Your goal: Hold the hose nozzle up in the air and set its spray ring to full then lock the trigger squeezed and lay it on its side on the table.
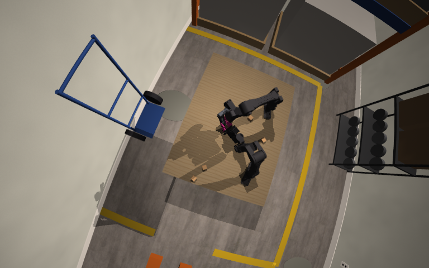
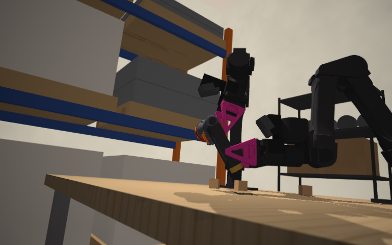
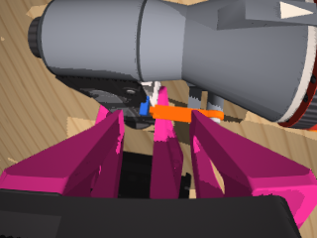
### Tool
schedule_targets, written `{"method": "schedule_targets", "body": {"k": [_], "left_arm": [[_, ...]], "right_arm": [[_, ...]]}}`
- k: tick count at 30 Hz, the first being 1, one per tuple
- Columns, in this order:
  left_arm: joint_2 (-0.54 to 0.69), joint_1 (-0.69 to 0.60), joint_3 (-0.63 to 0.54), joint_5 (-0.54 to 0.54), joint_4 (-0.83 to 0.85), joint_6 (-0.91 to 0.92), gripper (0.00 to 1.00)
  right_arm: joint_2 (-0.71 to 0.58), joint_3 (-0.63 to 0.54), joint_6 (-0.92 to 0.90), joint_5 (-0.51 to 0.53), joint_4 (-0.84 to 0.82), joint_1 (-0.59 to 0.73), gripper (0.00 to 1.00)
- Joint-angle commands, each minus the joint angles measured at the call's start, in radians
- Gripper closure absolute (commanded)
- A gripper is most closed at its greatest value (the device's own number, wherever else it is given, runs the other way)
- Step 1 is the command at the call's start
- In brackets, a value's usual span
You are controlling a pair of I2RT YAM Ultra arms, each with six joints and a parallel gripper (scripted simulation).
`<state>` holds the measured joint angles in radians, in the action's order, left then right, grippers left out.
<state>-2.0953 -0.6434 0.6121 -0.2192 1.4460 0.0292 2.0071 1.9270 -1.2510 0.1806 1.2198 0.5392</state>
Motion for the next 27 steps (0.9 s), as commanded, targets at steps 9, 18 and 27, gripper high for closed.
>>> {"method": "schedule_targets", "body": {"k": [9,18,27], "left_arm": [[0.016,-0.011,0.04,0.047,0.125,-0.004,0.65],[0.016,-0.011,0.04,0.046,0.125,-0.004,0.65],[0.016,-0.011,0.04,0.046,0.125,-0.004,0.65]], "right_arm": [[-0.019,-0.009,0.007,-0.011,-0.084,0.014,0.63],[-0.018,-0.012,0.007,-0.011,-0.085,0.014,0.63],[-0.017,-0.015,0.007,-0.011,-0.085,0.012,0.63]]}}
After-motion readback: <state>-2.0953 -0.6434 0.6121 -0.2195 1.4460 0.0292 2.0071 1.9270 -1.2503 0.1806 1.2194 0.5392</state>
